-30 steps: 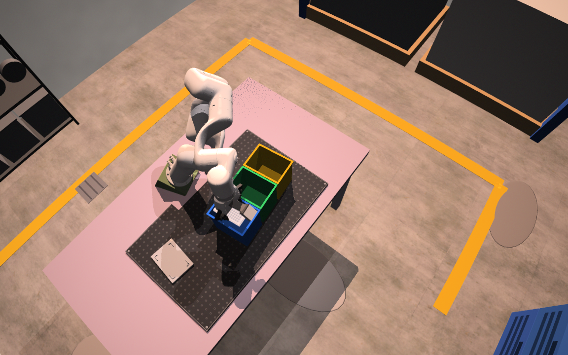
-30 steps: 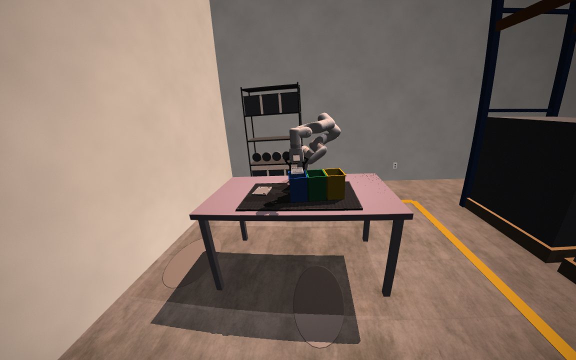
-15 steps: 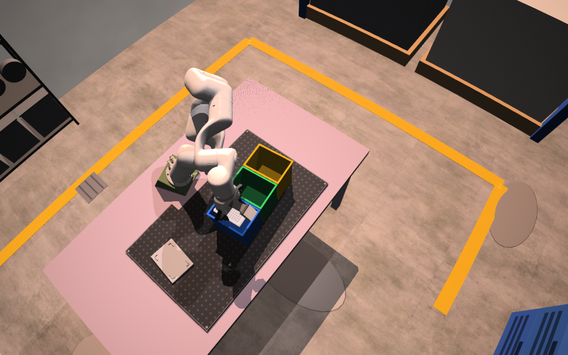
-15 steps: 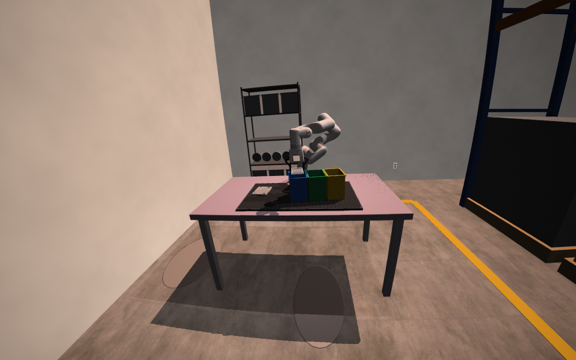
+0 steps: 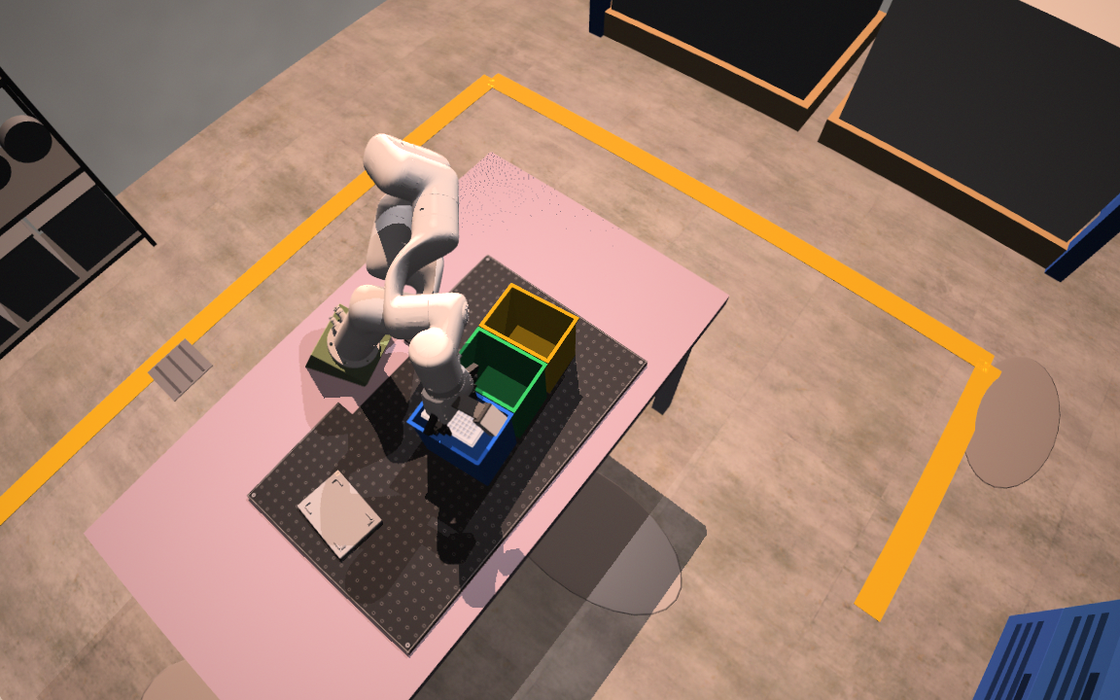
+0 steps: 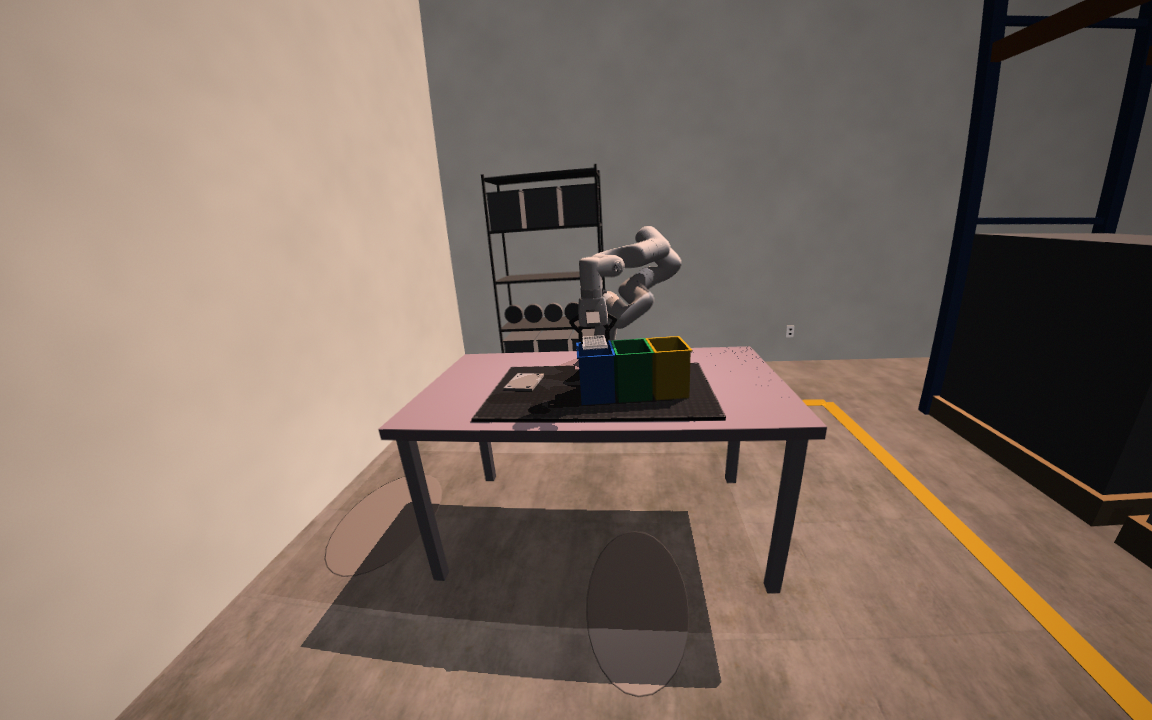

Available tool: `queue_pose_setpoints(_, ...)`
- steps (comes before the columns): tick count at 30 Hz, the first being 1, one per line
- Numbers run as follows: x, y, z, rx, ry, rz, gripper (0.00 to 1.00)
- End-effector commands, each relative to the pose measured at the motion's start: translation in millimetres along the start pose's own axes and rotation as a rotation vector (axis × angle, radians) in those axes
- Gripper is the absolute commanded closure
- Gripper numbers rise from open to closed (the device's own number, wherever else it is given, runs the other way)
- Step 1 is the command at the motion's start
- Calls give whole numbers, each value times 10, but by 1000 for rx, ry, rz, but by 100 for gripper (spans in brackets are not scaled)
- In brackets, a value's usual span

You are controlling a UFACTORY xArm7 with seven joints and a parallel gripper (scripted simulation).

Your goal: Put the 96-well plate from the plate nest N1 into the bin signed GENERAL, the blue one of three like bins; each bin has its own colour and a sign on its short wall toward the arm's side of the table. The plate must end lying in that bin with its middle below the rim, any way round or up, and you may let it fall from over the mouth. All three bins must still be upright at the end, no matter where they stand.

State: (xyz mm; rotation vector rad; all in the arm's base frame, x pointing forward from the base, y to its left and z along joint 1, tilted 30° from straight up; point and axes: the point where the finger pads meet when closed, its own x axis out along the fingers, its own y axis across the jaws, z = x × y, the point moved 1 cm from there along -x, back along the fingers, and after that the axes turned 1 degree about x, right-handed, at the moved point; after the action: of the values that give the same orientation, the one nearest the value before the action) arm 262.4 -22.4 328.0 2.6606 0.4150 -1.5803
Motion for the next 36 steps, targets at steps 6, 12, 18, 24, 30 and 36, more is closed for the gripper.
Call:
queue_pose_setpoints(6,2,2,-8,-1,3,1,100)
queue_pose_setpoints(12,11,2,-8,-1,3,1,100)
queue_pose_setpoints(18,18,2,-8,-1,3,1,100)
queue_pose_setpoints(24,28,2,-8,-1,3,1,100)
queue_pose_setpoints(30,41,2,-8,-1,3,1,0)
queue_pose_setpoints(36,42,2,-8,-1,3,1,0)
